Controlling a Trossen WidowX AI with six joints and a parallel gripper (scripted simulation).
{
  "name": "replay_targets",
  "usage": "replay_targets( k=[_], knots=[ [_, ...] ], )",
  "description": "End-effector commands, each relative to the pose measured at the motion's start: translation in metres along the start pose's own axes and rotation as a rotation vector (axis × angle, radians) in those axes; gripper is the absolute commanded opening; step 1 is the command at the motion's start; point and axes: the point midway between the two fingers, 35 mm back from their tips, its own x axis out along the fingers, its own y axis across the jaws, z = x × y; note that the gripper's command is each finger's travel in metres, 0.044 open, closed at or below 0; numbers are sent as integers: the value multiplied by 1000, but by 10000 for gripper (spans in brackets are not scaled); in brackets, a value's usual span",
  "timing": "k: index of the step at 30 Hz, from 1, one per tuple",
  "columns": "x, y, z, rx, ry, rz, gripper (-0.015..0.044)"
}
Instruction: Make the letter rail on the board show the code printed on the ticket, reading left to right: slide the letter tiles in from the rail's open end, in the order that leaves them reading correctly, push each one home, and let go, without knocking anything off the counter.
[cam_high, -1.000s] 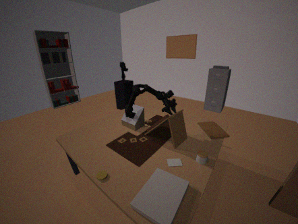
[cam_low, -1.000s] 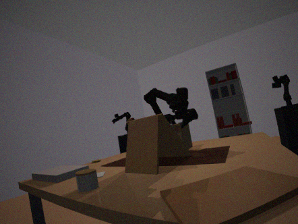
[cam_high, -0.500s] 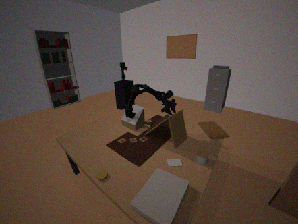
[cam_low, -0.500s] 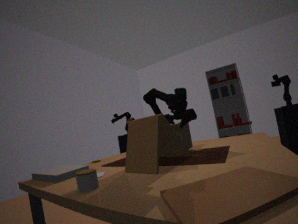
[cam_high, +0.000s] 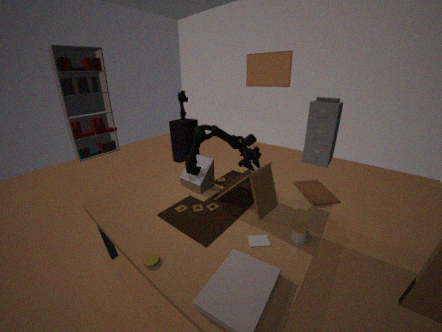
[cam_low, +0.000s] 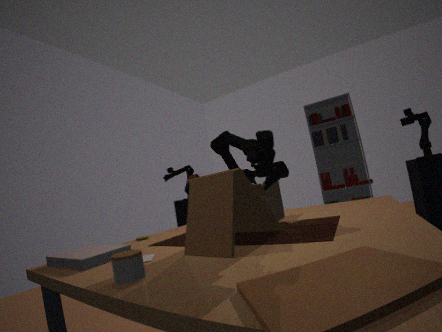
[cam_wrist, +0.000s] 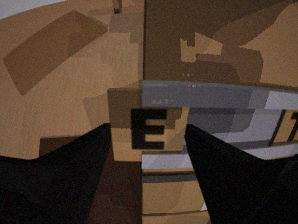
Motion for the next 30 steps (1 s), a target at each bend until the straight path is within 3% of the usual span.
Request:
replay_targets(
  k=[1, 30],
  knots=[
    [0, -3, -1, -4, 3, 4, 0],
    [0, -14, 0, -5, 3, 3, 0]
  ],
)
